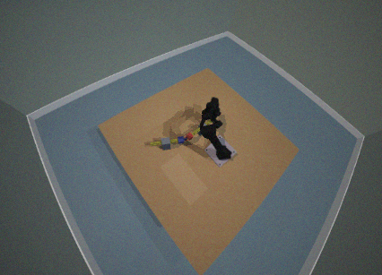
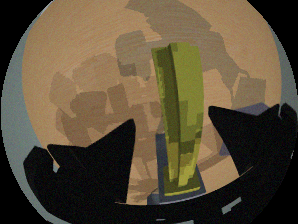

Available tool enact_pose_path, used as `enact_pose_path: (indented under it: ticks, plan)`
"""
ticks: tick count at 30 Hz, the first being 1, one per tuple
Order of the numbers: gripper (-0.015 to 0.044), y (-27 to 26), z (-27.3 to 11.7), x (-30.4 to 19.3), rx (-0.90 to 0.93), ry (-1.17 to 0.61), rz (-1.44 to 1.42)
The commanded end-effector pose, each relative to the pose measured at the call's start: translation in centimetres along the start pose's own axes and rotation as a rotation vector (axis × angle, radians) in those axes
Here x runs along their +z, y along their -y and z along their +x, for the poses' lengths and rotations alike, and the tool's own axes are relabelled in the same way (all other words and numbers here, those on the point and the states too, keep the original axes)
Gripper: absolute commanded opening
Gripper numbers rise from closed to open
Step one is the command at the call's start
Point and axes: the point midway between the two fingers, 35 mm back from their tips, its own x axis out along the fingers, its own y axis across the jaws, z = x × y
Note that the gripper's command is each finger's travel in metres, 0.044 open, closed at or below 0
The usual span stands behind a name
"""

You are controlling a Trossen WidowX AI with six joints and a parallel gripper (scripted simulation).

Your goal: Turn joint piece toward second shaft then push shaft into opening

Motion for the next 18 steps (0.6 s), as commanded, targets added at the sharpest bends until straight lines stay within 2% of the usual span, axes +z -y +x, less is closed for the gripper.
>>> enact_pose_path:
  ticks: [1,9,13,18]
  plan:
    - [0.044,0.0,0.0,0.0,-0.001,0.0,-0.002]
    - [0.044,0.0,0.0,0.0,-0.001,0.0,-0.002]
    - [0.044,0.0,-2.7,0.0,0.002,-0.003,0.0]
    - [0.044,0.1,-3.9,0.0,0.001,-0.005,0.001]
